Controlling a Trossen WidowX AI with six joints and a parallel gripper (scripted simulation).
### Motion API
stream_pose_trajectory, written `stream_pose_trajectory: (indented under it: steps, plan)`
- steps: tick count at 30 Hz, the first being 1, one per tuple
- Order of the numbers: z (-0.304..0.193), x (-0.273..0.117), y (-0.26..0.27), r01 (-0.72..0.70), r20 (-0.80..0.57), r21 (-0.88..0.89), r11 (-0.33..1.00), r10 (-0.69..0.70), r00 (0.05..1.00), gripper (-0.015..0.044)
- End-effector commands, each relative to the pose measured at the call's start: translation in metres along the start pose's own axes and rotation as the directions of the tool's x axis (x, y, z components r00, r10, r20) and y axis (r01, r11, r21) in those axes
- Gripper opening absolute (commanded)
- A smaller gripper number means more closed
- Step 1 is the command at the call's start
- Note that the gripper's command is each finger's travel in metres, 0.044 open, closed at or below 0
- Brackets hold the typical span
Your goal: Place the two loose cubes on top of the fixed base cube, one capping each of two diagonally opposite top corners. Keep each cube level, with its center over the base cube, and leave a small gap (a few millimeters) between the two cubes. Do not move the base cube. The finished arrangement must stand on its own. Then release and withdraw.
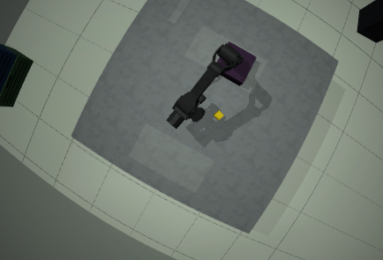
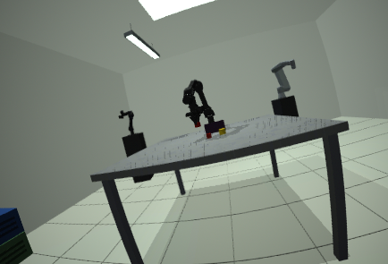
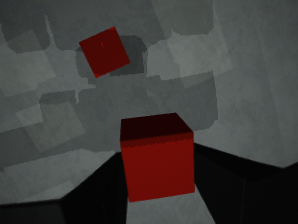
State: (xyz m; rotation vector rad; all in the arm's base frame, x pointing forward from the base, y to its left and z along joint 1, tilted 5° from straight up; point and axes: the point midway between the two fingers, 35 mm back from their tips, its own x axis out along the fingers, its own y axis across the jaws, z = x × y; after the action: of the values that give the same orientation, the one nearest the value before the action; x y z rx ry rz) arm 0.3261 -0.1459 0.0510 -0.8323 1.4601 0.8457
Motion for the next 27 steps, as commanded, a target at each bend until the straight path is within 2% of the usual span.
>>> stream_pose_trajectory:
  steps: [1,27]
  plan:
    - [0.014,0.001,0.003,0.004,0.006,0.054,0.999,-0.004,1.0,0.0105]
    - [0.091,0.014,0.032,-0.004,0.014,0.4,0.917,-0.001,1.0,0.0105]
